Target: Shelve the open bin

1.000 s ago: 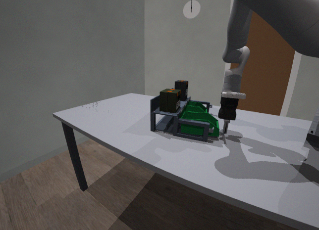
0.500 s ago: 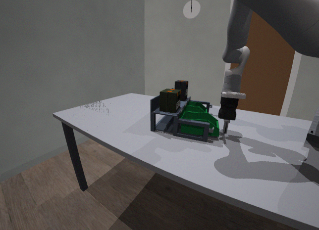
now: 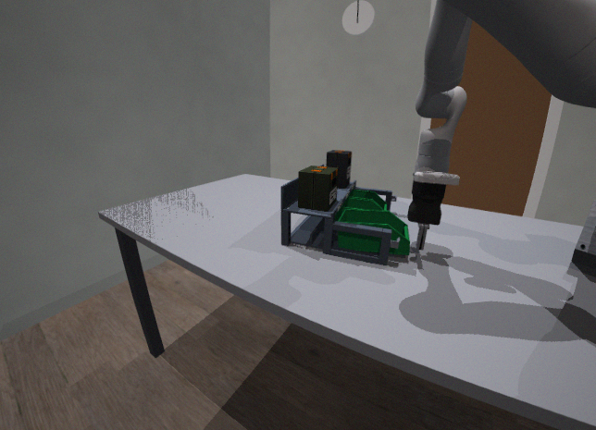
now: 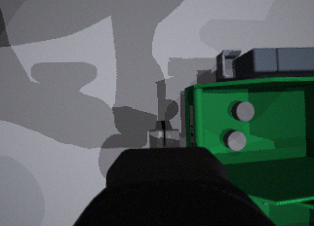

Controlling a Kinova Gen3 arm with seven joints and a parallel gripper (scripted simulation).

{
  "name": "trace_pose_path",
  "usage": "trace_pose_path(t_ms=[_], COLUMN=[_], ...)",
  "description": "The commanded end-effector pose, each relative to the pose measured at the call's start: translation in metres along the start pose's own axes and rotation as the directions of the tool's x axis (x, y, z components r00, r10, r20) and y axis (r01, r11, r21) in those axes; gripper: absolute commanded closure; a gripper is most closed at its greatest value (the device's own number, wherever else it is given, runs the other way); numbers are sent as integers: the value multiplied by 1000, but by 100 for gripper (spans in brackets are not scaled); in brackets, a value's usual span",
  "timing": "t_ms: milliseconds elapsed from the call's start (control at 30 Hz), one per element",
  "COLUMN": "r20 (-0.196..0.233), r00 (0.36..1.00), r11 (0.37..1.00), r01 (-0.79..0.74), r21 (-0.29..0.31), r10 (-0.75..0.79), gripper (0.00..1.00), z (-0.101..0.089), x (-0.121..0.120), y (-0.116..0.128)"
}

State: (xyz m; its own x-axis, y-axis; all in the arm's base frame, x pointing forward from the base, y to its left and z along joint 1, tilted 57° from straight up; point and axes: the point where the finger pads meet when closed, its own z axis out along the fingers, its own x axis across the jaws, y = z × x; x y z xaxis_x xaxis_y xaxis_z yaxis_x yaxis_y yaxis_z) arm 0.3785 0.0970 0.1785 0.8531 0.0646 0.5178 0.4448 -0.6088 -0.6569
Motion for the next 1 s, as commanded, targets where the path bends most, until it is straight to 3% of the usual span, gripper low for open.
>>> trace_pose_path(t_ms=[0,967], r20=[-1,-1], r00=[1000,1000], r11=[1000,1000], r01=[0,0], r21=[-1,-1], r10=[0,0], gripper=[100,100], z=[0,-1], x=[0,11], y=[0,0])
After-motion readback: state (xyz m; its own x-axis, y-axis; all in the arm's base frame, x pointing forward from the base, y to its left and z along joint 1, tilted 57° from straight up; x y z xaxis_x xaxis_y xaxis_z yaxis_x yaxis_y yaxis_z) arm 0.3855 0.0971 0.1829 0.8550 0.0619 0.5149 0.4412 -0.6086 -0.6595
